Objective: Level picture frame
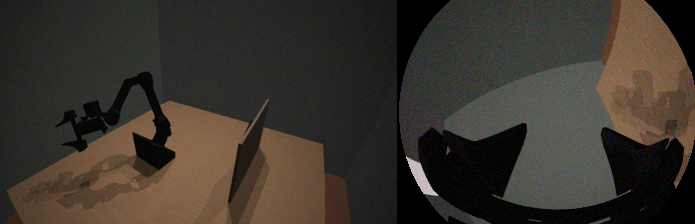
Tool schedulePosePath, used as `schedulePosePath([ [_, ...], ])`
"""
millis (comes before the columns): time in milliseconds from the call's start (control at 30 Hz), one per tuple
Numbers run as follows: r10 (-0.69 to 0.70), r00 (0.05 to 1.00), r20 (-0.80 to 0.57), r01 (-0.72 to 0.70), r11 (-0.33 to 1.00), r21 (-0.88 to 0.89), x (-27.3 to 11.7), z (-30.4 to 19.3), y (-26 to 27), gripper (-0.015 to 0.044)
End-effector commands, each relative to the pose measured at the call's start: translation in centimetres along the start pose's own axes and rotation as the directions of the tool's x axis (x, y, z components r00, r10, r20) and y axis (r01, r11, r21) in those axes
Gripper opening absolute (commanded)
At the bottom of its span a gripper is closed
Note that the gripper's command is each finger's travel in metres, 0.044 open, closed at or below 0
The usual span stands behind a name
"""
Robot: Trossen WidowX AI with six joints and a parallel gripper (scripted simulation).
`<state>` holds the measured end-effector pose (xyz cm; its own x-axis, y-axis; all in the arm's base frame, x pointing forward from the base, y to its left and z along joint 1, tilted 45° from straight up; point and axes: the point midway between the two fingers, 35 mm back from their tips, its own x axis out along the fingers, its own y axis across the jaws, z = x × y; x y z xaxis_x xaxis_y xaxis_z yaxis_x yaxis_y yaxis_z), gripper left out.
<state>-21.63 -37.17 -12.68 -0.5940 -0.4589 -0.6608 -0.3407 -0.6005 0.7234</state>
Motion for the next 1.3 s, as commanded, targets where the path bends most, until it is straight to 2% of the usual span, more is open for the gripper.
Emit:
schedulePosePath([
  [0, 0.003, 1.0, -0.005, -0.003, 1.0, 0.0, -0.2, -0.2, 0.2, 0.0374],
  [133, 0.058, 0.992, -0.115, -0.058, 0.998, 0.003, -3.8, -4.2, 3.4, 0.0269],
  [167, 0.073, 0.986, -0.149, -0.073, 0.997, 0.005, -5.1, -5.3, 4.2, 0.026],
  [400, 0.143, 0.916, -0.375, -0.142, 0.989, 0.032, -14.1, -12.0, 8.0, 0.026],
  [633, 0.169, 0.782, -0.6, -0.163, 0.985, 0.065, -24.8, -17.0, 9.3, 0.026],
  [967, 0.121, 0.474, -0.872, -0.118, 0.99, 0.073, -41.3, -19.2, 6.9, 0.026],
  [1267, -0.016, 0.089, -0.996, -0.034, 0.999, -0.019, -54.7, -15.2, 1.6, 0.026],
])
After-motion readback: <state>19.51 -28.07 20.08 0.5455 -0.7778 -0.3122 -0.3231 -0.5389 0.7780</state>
